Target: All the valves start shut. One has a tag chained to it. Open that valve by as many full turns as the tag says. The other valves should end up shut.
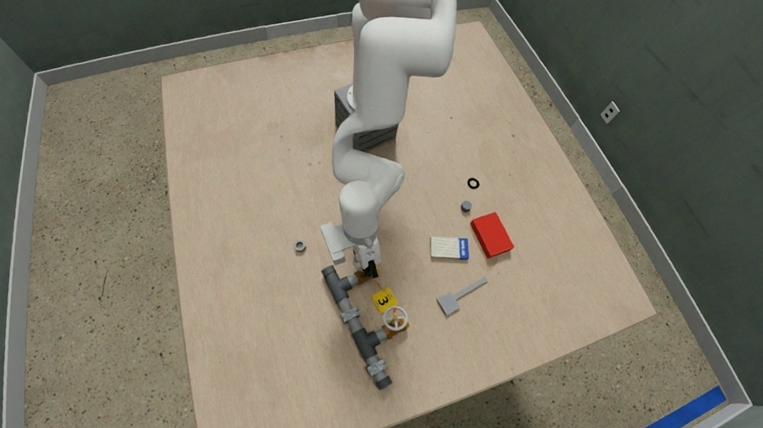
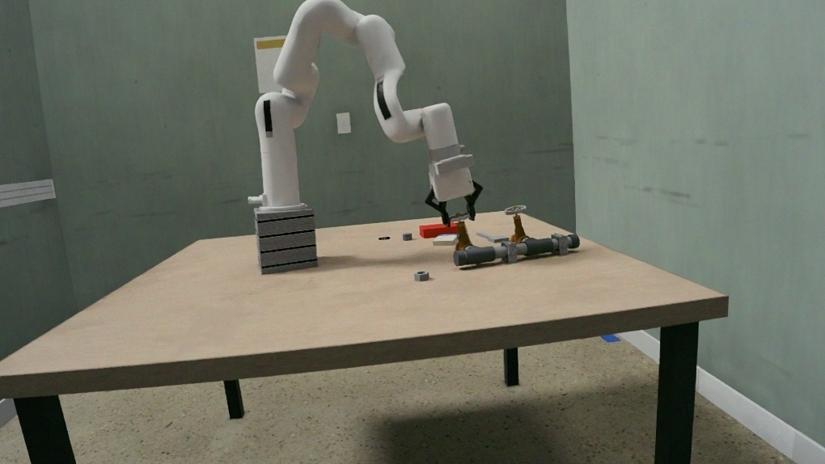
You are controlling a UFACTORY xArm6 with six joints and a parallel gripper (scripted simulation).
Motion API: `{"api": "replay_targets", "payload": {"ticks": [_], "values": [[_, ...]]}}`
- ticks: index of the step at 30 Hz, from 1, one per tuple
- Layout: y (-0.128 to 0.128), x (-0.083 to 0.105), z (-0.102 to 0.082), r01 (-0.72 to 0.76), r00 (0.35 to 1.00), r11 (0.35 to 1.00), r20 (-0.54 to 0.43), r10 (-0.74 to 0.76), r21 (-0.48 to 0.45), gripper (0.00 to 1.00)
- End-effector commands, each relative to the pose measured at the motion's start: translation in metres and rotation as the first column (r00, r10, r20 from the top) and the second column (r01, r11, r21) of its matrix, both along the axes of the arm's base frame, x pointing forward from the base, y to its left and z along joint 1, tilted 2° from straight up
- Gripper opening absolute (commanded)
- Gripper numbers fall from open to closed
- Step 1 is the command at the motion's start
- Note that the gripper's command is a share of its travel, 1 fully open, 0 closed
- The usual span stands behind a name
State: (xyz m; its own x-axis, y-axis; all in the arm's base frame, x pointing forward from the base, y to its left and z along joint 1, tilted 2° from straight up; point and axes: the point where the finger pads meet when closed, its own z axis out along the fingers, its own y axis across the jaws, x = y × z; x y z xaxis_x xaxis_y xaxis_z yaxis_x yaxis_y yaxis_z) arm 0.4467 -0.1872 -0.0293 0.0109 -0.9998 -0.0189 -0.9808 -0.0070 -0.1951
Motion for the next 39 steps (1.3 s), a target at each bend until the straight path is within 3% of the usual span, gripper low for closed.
{"api": "replay_targets", "payload": {"ticks": [1, 9, 18, 22, 31, 33, 34, 39], "values": [[-0.0006, 0.0013, 0.0013, -0.019, 1.000, 1.000, 0.004, 0.019, -0.005, 0.00], [-0.0006, 0.0013, 0.0013, -0.157, 0.988, 0.987, 0.004, 0.157, -0.034, 0.00], [-0.0006, 0.0013, 0.0013, -0.397, 0.917, 0.914, -0.006, 0.398, -0.084, 0.00], [-0.0006, 0.0013, 0.0013, -0.563, 0.825, 0.817, -0.021, 0.565, -0.119, 0.00], [-0.0006, 0.0013, 0.0013, -0.793, 0.603, 0.585, -0.081, 0.793, -0.172, 0.00], [-0.0006, 0.0013, 0.0013, -0.793, 0.603, 0.585, -0.081, 0.793, -0.172, 0.00], [-0.0006, 0.0013, 0.0013, -0.852, 0.513, 0.491, -0.099, 0.853, -0.184, 0.00], [-0.0006, 0.0013, 0.0013, -0.922, 0.362, 0.332, -0.143, 0.921, -0.198, 0.00]]}}
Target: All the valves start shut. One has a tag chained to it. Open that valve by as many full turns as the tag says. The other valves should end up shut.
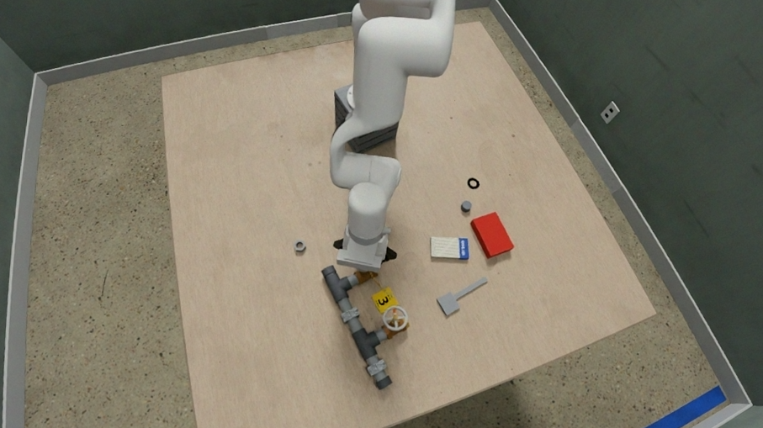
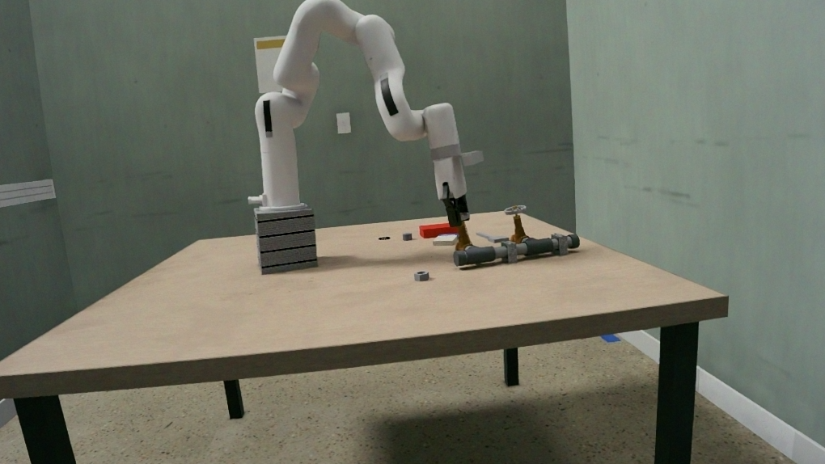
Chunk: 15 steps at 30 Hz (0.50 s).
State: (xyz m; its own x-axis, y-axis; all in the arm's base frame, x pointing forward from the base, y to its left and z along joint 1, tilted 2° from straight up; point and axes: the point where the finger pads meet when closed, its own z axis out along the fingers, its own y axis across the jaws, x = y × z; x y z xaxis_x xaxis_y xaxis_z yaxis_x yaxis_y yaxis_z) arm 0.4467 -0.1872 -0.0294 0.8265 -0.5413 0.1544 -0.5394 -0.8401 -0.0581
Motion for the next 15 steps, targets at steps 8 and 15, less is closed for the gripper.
{"api": "replay_targets", "payload": {"ticks": [8, 15], "values": [[-0.0006, 0.0013, 0.0014, -0.510, 0.860, 0.855, -0.024, 0.511, -0.088, 0.00], [-0.0006, 0.0013, 0.0014, -0.702, 0.711, 0.700, -0.066, 0.700, -0.129, 0.00]]}}
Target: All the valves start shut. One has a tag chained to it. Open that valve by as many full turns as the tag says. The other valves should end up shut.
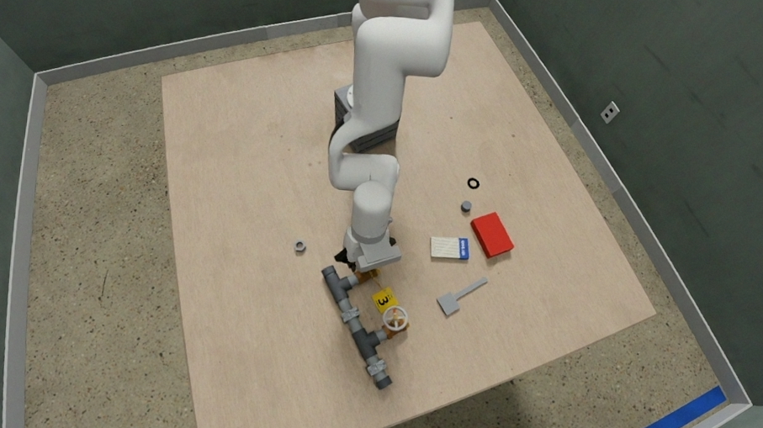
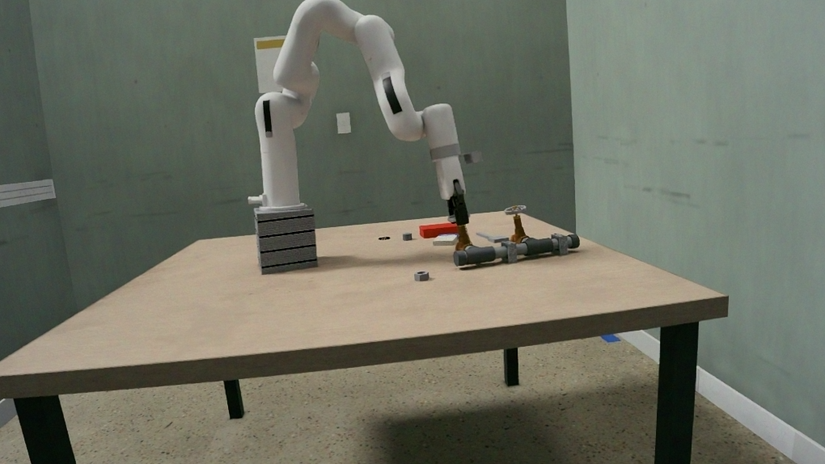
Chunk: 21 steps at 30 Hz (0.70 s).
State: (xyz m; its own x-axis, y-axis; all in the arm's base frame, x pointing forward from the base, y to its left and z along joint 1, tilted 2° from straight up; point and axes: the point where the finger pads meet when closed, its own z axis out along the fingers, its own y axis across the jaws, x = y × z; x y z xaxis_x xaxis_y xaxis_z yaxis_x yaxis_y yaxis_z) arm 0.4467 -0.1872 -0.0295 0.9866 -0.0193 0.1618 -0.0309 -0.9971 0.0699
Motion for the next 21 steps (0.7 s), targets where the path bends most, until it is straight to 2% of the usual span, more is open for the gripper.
{"api": "replay_targets", "payload": {"ticks": [1, 6, 11, 13, 14, 21], "values": [[-0.0006, 0.0014, 0.0015, -0.275, 0.961, 0.961, 0.002, 0.275, -0.025, 0.00], [-0.0006, 0.0014, 0.0015, -0.447, 0.895, 0.892, -0.020, 0.447, -0.064, 0.00], [-0.0006, 0.0014, 0.0015, -0.603, 0.797, 0.792, -0.048, 0.602, -0.096, 0.00], [-0.0006, 0.0014, 0.0015, -0.603, 0.797, 0.792, -0.048, 0.602, -0.096, 0.00], [-0.0006, 0.0014, 0.0015, -0.686, 0.727, 0.719, -0.065, 0.684, -0.110, 0.00], [-0.0006, 0.0014, 0.0015, -0.839, 0.542, 0.528, -0.105, 0.834, -0.133, 0.00]]}}
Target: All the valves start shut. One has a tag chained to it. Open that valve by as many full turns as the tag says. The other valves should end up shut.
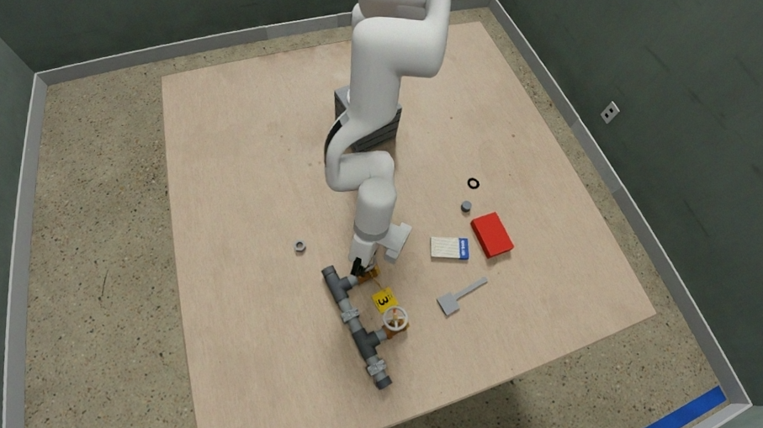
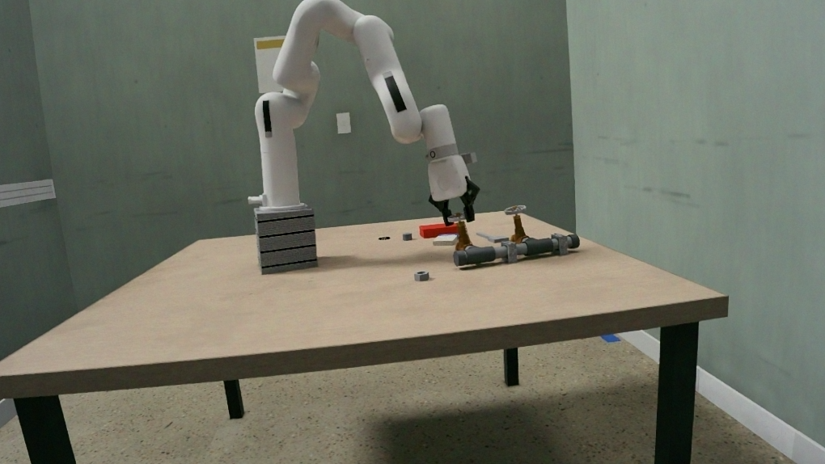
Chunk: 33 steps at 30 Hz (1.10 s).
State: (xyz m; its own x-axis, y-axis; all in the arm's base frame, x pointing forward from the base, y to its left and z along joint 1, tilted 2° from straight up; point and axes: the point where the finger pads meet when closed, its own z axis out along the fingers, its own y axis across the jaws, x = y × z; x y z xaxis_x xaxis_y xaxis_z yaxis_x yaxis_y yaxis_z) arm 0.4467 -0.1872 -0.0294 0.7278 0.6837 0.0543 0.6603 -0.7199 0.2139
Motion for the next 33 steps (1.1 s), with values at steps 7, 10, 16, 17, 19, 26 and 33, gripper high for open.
{"api": "replay_targets", "payload": {"ticks": [7, 10, 16, 17, 19, 26, 33], "values": [[-0.0005, 0.0013, 0.0014, -0.472, 0.881, 0.881, -0.020, 0.472, -0.009, 0.00], [-0.0005, 0.0013, 0.0014, -0.556, 0.831, 0.831, -0.021, 0.556, -0.001, 0.00], [-0.0005, 0.0013, 0.0014, -0.607, 0.794, 0.795, -0.017, 0.607, 0.015, 0.00], [-0.0005, 0.0013, 0.0014, -0.607, 0.794, 0.795, -0.017, 0.607, 0.015, 0.00], [-0.0005, 0.0013, 0.0014, -0.607, 0.794, 0.795, -0.017, 0.607, 0.015, 0.00], [-0.0005, 0.0013, 0.0014, -0.607, 0.794, 0.795, -0.017, 0.607, 0.015, 0.00], [-0.0005, 0.0013, 0.0014, -0.607, 0.794, 0.795, -0.017, 0.607, 0.015, 0.00]]}}
